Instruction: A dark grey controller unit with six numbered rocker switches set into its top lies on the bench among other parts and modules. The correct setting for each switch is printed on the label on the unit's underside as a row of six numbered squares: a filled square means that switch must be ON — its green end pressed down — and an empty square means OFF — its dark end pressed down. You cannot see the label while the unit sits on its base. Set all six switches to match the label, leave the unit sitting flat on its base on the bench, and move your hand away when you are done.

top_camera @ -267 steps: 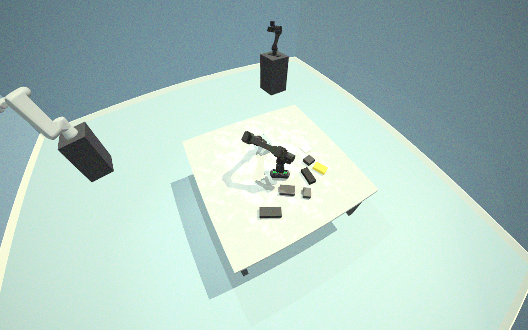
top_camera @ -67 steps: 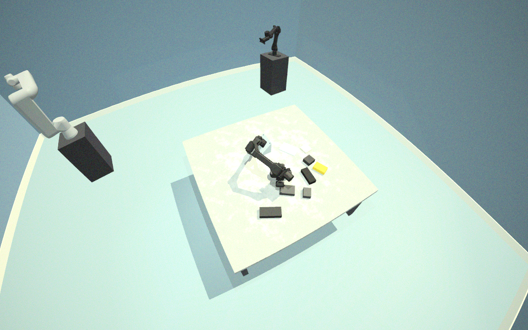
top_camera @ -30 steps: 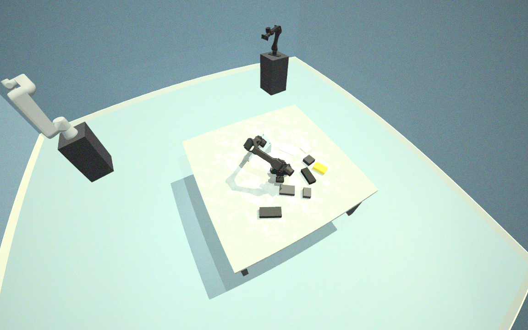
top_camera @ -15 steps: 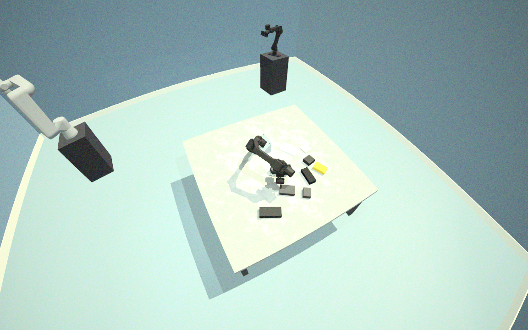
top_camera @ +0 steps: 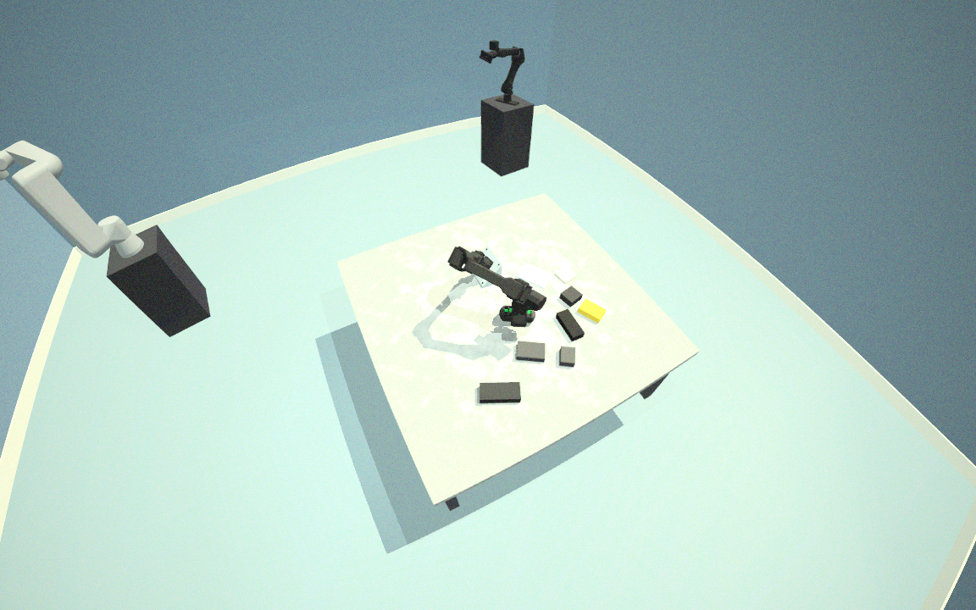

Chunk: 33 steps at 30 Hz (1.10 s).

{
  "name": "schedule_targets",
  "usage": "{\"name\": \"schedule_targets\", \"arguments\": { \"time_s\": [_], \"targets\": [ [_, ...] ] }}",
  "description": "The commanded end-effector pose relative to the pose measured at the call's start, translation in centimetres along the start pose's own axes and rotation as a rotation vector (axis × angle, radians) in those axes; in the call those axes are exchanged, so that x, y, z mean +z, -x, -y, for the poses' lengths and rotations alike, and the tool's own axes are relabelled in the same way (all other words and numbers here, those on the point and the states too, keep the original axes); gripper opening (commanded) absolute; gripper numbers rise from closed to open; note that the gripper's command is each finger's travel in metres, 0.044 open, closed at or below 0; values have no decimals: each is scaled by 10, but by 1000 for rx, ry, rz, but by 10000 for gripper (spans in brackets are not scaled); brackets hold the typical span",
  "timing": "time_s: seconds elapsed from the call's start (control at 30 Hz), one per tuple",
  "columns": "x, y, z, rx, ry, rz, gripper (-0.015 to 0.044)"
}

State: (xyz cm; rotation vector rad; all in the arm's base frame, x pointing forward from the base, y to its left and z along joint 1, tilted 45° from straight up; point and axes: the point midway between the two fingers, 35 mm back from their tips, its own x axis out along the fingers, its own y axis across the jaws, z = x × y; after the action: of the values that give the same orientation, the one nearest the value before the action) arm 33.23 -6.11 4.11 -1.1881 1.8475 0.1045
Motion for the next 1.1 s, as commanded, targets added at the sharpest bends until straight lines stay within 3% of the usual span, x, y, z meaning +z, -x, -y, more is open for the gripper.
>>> {"name": "schedule_targets", "arguments": {
  "time_s": [0.0,0.13,0.33,0.47,0.8,1.07],
  "targets": [
    [-1,-1,-1,-16,-10,0,0],
    [-1,-1,0,-7,-6,0,0],
    [0,47,-1,-7,-7,1,158],
    [0,49,-1,-7,-7,1,263],
    [0,49,-1,-7,-7,1,0],
    [0,49,-1,-7,-7,1,0]
  ]
}}
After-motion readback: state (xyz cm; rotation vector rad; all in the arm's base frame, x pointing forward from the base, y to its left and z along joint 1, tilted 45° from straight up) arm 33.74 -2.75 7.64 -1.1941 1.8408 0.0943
